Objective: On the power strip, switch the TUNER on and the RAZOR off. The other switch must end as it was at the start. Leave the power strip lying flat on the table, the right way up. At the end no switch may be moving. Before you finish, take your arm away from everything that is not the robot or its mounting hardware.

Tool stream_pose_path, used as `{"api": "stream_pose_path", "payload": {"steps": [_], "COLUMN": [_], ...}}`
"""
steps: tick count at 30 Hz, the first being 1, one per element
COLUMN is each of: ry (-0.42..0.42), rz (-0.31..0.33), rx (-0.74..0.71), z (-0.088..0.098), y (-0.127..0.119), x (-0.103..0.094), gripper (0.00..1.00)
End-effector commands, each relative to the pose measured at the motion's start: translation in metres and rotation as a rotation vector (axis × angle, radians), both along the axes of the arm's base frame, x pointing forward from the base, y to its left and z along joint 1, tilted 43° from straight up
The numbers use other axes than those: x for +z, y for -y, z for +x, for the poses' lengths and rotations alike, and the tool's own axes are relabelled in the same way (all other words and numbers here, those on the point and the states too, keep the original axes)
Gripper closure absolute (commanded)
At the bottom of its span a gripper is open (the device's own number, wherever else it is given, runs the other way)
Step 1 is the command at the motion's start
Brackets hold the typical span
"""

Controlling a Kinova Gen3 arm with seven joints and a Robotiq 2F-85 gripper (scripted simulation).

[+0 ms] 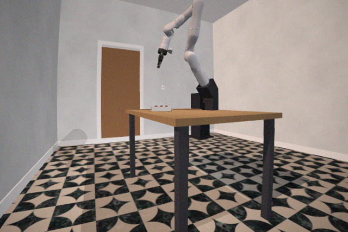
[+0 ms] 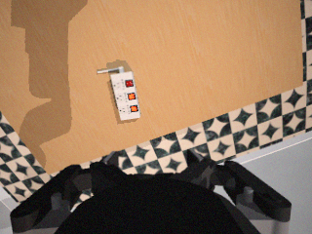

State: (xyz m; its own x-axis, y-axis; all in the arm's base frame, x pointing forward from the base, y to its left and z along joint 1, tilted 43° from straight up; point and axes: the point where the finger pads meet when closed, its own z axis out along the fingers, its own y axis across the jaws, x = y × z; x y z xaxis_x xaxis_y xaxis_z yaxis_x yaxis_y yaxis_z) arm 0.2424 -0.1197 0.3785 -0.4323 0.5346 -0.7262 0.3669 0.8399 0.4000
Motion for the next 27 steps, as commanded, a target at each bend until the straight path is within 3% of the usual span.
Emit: {"api": "stream_pose_path", "payload": {"steps": [1, 27], "ry": [0.001, 0.004], "rz": [0.000, -0.006], "rx": [0.000, 0.008], "z": [0.0000, 0.0008], "y": [0.0002, 0.0019], "x": [0.0004, 0.0001], "gripper": [0.00, 0.00]}}
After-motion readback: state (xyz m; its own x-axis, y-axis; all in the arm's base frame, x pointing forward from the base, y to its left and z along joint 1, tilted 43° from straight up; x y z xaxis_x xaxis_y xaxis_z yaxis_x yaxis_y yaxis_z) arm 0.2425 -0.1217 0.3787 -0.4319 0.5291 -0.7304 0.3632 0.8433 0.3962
